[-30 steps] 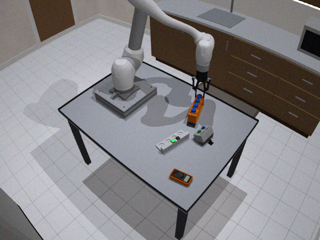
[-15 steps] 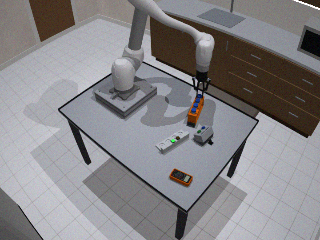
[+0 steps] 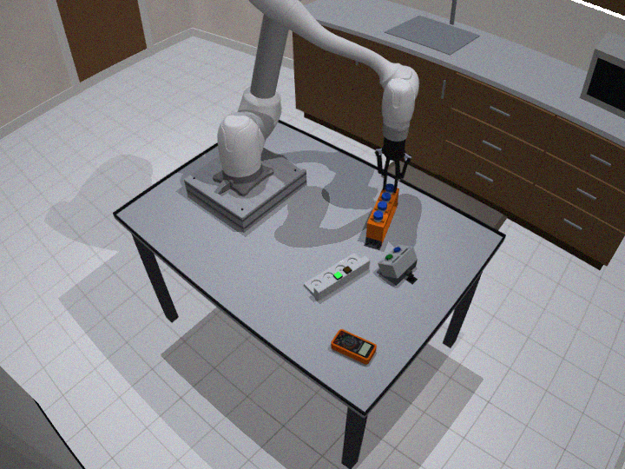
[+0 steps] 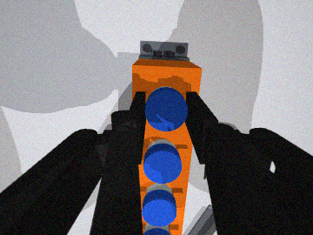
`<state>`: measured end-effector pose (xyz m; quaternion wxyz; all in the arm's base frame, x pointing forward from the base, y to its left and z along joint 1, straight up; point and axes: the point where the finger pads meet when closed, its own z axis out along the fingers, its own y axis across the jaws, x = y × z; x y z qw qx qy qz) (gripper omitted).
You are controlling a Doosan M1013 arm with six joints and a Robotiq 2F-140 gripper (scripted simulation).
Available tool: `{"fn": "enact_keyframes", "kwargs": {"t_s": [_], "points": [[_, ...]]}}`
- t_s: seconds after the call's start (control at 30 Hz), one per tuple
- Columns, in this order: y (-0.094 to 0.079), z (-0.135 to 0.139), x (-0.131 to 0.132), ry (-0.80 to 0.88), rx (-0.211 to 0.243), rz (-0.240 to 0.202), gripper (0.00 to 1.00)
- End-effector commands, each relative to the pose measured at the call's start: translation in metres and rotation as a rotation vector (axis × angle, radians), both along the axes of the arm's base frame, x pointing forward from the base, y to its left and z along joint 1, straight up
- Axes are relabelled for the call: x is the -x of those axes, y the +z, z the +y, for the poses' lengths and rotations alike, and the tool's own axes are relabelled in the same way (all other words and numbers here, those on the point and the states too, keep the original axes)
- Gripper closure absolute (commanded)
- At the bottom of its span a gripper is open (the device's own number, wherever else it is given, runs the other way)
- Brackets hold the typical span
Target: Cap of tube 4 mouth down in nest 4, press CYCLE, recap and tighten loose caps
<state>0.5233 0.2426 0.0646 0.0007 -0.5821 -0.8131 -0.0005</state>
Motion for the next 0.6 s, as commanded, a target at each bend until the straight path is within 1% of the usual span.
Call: {"fn": "enact_keyframes", "kwargs": {"t_s": [0.0,0.1,0.17,0.43,0.5,0.53,0.57], "points": [[0.0006,0.0003,-0.0003,-0.064,0.001,-0.001,0.70],[0.0005,0.0003,-0.0003,-0.124,0.001,-0.001,0.70],[0.0005,0.0003,-0.0003,-0.124,0.001,-0.001,0.70],[0.0004,0.0003,-0.0003,-0.284,0.001,-0.001,0.70],[0.0003,0.0003,-0.0003,-0.292,0.001,-0.001,0.70],[0.0006,0.0002,-0.0003,-0.292,0.001,-0.001,0.59],[0.0006,0.0002,-0.0003,-0.292,0.001,-0.001,0.59]]}}
